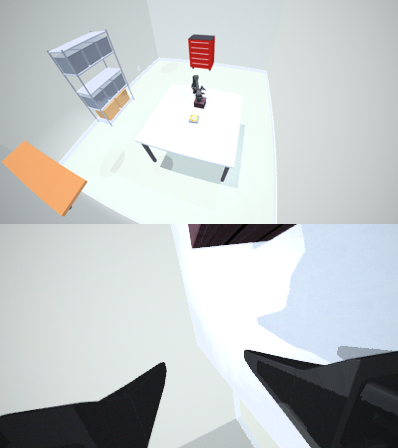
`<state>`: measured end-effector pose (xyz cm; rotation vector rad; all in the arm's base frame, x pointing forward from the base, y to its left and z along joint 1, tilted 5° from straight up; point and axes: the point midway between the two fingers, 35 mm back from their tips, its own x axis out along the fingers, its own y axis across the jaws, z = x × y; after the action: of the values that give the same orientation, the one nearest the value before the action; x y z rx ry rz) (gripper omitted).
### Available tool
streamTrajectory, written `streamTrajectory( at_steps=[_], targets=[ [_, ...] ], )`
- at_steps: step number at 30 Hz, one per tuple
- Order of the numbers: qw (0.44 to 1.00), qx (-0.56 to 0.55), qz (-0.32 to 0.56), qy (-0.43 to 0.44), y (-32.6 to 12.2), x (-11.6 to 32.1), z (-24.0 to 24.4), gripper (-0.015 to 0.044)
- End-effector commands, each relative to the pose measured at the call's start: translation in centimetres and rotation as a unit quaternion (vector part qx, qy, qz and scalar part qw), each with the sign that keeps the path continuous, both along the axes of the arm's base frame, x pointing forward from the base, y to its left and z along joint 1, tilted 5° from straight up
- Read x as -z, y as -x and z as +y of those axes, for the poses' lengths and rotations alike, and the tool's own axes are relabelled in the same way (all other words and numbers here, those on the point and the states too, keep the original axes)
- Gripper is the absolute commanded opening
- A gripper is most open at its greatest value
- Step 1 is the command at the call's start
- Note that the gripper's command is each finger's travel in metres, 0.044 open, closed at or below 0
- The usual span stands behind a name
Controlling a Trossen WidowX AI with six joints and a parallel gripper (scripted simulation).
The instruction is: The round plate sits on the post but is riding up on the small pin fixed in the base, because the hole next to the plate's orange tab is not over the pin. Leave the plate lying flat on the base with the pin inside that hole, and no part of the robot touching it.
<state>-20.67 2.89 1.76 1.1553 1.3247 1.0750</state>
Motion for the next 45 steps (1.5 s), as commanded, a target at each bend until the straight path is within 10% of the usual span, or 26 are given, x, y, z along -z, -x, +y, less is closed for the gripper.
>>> streamTrajectory(
  at_steps=[1,15,45],
  targets=[
    [1.0,-0.001,0.005,0.002,0.0,0.0,-0.1,0.0374],
    [0.946,-0.109,0.247,0.179,-3.5,1.7,-13.5,0.0006],
    [0.759,-0.108,0.238,0.596,-32.0,2.2,-24.8,0.0]
  ],
)
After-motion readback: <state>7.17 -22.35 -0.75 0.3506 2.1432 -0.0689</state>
